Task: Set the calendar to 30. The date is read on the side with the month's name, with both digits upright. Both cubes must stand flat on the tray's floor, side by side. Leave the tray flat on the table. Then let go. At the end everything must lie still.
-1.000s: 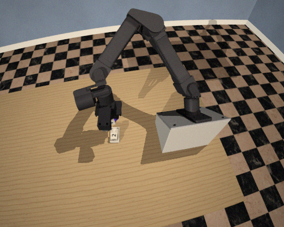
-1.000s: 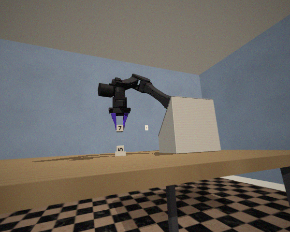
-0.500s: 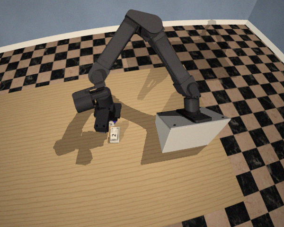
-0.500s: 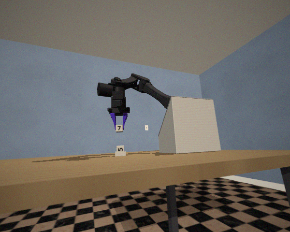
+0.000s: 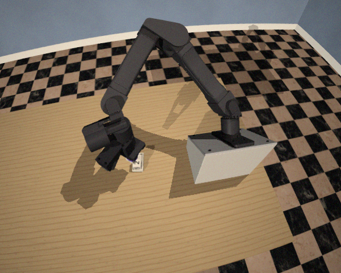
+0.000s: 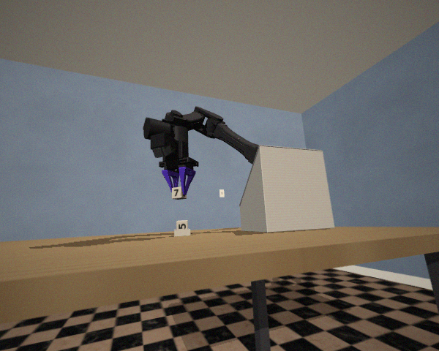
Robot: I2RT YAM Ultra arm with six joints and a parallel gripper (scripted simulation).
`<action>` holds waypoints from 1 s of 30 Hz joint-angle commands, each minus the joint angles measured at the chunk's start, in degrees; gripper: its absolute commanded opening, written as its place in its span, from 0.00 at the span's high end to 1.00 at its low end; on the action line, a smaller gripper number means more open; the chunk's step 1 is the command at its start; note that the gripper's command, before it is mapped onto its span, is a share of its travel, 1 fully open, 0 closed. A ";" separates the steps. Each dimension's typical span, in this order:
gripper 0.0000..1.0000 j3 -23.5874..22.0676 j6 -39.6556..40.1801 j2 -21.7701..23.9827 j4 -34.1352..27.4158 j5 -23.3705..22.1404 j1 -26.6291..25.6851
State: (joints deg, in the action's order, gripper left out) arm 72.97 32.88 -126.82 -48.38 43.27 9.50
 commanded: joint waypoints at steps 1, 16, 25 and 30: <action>0.73 0.76 -11.92 -0.99 0.01 -0.77 1.99; 0.73 4.48 -45.34 -7.98 -0.17 -1.66 5.89; 0.73 6.63 -64.62 -12.02 -0.28 -2.17 8.15; 0.73 6.92 -67.23 -12.56 -0.29 -2.24 8.45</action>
State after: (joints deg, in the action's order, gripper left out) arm 78.63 -30.04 -141.29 -50.68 40.45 15.77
